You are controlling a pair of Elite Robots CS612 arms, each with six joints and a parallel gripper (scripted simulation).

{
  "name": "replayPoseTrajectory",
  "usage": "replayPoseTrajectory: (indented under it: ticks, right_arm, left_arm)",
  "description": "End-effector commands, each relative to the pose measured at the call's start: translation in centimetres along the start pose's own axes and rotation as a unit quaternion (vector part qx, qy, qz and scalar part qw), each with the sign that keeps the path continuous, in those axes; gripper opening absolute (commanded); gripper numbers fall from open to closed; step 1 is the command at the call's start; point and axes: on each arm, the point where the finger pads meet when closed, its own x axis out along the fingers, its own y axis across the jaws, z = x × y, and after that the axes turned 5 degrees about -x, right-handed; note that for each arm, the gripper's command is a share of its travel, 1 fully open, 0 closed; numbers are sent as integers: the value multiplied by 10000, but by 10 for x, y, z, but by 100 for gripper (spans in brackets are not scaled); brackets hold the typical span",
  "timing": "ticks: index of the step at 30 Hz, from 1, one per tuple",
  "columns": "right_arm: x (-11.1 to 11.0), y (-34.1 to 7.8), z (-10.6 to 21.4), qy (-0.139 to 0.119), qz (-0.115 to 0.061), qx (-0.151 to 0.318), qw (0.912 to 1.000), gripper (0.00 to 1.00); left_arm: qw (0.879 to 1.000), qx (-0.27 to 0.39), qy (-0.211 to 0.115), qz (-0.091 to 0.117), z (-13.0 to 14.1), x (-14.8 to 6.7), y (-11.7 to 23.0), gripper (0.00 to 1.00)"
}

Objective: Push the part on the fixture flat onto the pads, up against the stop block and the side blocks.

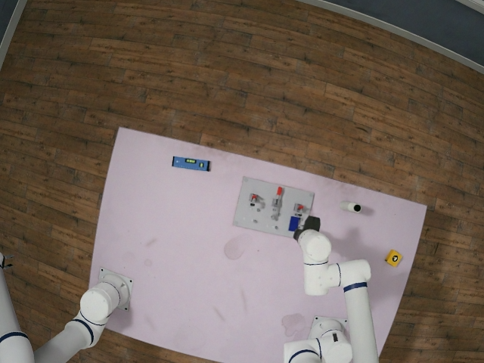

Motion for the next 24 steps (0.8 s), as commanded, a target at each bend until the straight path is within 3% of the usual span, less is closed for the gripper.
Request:
replayPoseTrajectory:
  ticks: [1,24]
  right_arm:
    - [-1,0,-1,9,-3,-1,10000,100]
    - [-1,0,-1,9,-3,-1,10000,100]
  left_arm:
    - [10000,0,-8,-3,1,-1,0,100]
    - [10000,0,-8,-3,1,-1,0,100]
